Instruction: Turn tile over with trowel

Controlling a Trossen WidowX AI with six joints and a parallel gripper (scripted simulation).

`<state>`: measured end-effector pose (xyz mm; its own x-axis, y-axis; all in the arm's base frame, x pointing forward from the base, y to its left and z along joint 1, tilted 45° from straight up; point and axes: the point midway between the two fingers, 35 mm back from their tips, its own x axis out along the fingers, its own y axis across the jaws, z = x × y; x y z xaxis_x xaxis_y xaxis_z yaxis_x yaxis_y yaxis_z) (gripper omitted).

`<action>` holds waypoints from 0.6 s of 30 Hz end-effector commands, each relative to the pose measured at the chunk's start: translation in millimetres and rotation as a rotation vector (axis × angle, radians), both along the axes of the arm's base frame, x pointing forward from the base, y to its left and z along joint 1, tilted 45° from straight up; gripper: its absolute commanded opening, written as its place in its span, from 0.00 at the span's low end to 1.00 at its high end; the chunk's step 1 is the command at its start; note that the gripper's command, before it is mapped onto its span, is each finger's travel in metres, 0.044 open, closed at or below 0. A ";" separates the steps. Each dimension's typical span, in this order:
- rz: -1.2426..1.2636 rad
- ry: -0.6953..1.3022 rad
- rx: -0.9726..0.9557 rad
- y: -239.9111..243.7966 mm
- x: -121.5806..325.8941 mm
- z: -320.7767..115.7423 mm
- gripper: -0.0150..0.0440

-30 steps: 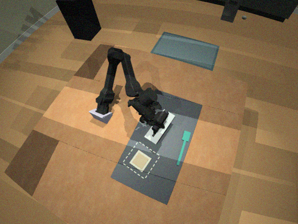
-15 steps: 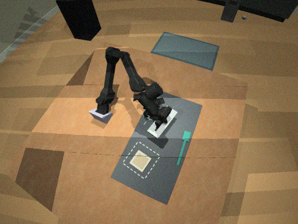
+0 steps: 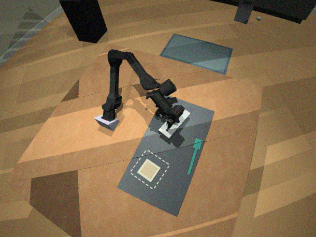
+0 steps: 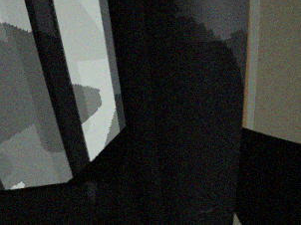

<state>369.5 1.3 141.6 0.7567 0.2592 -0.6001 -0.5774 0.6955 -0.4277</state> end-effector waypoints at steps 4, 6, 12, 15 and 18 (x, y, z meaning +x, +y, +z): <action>-0.036 0.002 0.003 19.5 -4.7 18.0 0.25; -0.042 0.005 0.005 25.4 -6.9 21.5 0.25; -0.058 0.011 0.008 41.7 -14.5 31.7 0.25; -0.067 0.013 0.011 49.0 -18.6 36.6 0.25; -0.077 0.014 0.016 55.4 -22.5 41.1 0.25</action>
<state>350.0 52.2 172.2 0.7533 0.2277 -0.6170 -0.5521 0.7287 -0.4052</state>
